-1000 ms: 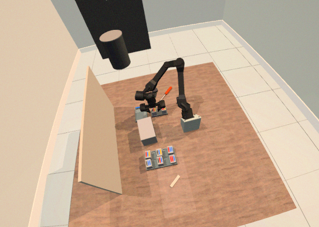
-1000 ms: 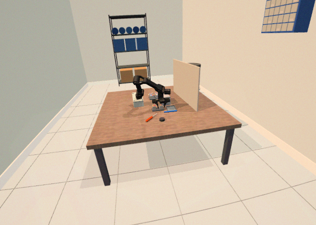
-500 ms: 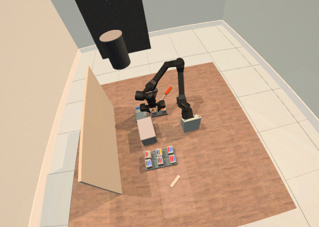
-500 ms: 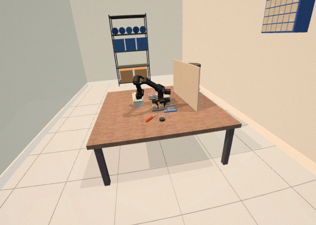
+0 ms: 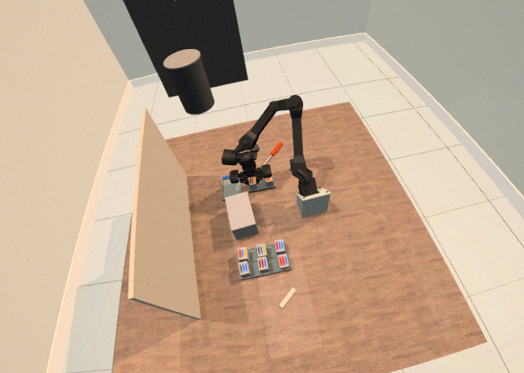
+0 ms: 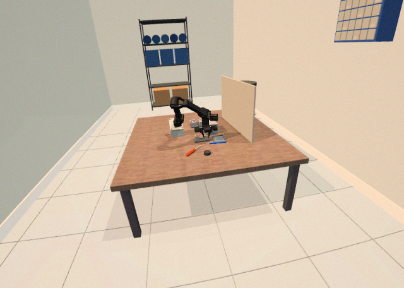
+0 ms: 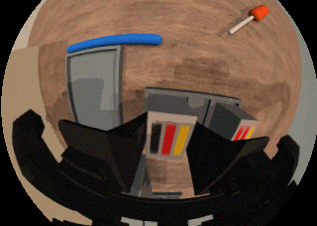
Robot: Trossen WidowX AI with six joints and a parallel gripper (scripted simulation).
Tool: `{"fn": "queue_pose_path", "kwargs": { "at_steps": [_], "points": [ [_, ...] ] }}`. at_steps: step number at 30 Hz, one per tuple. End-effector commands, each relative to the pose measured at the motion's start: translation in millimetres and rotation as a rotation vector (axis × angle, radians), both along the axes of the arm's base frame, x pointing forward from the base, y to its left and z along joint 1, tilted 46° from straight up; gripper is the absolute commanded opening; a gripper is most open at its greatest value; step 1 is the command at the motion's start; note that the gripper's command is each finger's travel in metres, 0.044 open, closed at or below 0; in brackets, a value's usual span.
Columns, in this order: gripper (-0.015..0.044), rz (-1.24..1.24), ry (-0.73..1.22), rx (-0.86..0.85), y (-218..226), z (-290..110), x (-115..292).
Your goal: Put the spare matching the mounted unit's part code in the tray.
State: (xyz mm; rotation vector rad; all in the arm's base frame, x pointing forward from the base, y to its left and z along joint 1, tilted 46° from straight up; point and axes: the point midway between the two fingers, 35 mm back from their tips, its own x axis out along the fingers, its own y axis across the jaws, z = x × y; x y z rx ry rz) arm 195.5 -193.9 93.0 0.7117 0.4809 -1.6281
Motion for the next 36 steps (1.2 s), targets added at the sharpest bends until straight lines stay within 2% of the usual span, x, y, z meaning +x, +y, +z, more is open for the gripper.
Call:
{"fn": "queue_pose_path", "kwargs": {
  "at_steps": [1, 10, 24, 31, 36],
  "points": [
    [0.0000, 0.000, 0.000, 0.000, 0, 0, 0],
    [0.0000, 0.000, 0.000, 0.002, 3, 2, 1],
    [0.0000, 0.004, 0.005, 0.012, 56, 50, 6],
    [0.0000, 0.009, 0.012, 0.017, 59, 49, 6],
    [0.0000, 0.008, 0.010, 0.021, 71, 63, 11]
  ]
}}
